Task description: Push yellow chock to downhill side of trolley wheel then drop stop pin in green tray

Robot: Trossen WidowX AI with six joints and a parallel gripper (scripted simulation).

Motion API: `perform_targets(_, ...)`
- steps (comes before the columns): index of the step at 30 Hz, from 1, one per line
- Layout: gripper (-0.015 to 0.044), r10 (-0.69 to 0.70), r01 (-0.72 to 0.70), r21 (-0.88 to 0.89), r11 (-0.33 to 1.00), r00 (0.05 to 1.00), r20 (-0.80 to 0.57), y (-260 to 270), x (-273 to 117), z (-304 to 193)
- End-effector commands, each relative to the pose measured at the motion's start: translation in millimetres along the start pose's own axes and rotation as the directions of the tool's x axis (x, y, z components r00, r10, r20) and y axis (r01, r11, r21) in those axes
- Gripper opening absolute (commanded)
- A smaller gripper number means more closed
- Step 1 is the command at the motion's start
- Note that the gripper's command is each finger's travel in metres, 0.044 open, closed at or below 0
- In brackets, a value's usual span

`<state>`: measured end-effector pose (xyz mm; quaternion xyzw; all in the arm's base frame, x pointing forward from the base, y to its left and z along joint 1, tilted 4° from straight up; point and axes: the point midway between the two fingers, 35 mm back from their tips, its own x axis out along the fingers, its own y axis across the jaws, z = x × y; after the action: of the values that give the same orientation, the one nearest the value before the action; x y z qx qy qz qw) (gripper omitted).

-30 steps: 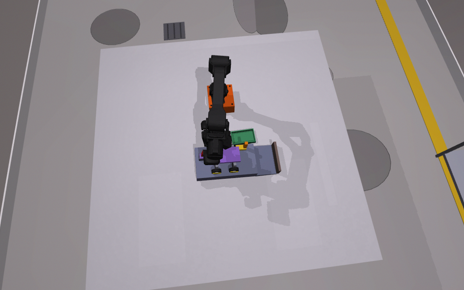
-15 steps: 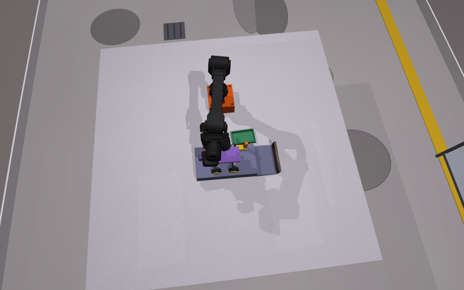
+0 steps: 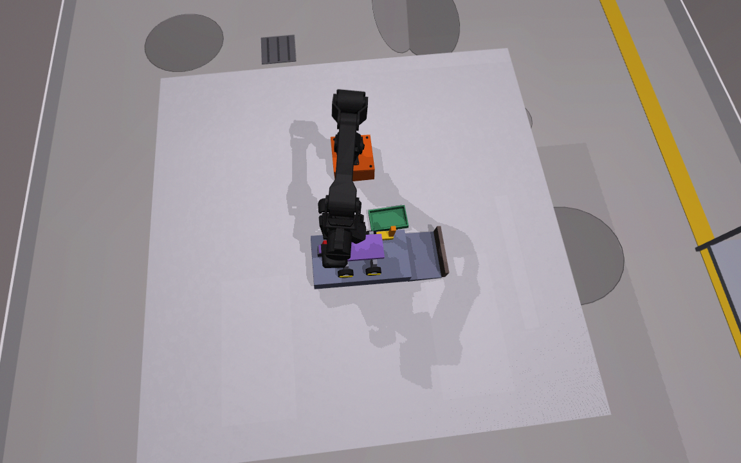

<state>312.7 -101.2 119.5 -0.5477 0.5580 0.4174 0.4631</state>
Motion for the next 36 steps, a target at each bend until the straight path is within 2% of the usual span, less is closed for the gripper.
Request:
perform_targets(1, 0.019, 0.006, -0.006, -0.006, 1.0, 1.0, -0.002, 0.4, 7.2, 0.0)
perform_targets(23, 0.019, 0.006, -0.006, -0.006, 1.0, 1.0, -0.002, 1.2, 34.7, -0.2)
perform_targets(28, 0.0059, 0.001, -0.001, 0.0, 1.0, 1.0, -0.002, 0.7, 31.2, -0.4)
perform_targets(36, 0.0005, 0.001, -0.001, 0.0, 1.0, 1.0, -0.002, 0.7, 31.2, -0.4)
